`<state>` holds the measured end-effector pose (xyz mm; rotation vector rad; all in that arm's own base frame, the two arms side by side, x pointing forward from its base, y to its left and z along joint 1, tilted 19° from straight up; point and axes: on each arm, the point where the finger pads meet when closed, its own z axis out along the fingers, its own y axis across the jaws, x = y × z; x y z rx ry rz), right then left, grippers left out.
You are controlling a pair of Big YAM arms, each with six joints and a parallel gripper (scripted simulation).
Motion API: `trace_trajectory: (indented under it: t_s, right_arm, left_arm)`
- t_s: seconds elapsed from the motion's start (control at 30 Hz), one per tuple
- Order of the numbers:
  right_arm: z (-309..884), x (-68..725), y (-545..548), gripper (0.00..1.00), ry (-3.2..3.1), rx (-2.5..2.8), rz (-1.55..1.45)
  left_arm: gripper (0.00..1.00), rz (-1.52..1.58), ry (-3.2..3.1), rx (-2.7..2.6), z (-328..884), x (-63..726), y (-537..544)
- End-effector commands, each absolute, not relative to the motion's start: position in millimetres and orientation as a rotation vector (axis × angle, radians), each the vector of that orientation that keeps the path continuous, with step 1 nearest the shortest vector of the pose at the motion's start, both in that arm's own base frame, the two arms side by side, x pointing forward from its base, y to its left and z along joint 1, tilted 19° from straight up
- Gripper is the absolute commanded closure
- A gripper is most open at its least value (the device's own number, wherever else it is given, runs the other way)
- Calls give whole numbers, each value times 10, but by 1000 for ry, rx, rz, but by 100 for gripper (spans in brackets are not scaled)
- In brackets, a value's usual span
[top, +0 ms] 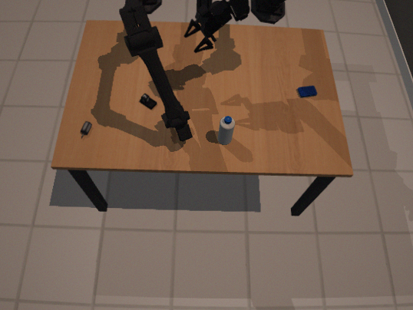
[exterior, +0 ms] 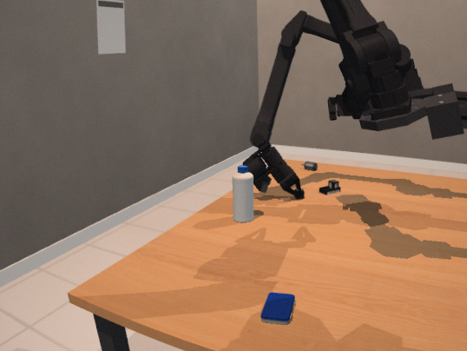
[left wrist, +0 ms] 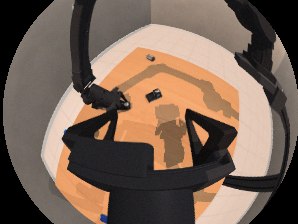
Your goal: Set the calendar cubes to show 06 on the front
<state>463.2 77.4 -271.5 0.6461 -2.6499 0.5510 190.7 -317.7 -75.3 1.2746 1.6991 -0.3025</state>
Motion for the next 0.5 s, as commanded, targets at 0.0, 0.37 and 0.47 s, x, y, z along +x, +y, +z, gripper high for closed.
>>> trace_trajectory:
  t_s: [0.0,0.37,0.47]
  right_arm:
    - [-2647,4692,802,77,-2667,659,554]
    - [-2062,4503,954,75,-2664,657,557]
    - [-2021,4528,970,75,-2671,657,559]
  left_arm:
    - [0,-312,1695,1252,-704,1928,-3184]
    - [0,-312,1695,1252,-704,1928,-3184]
    - [0,-312,1695,1252,-704,1928,-3184]
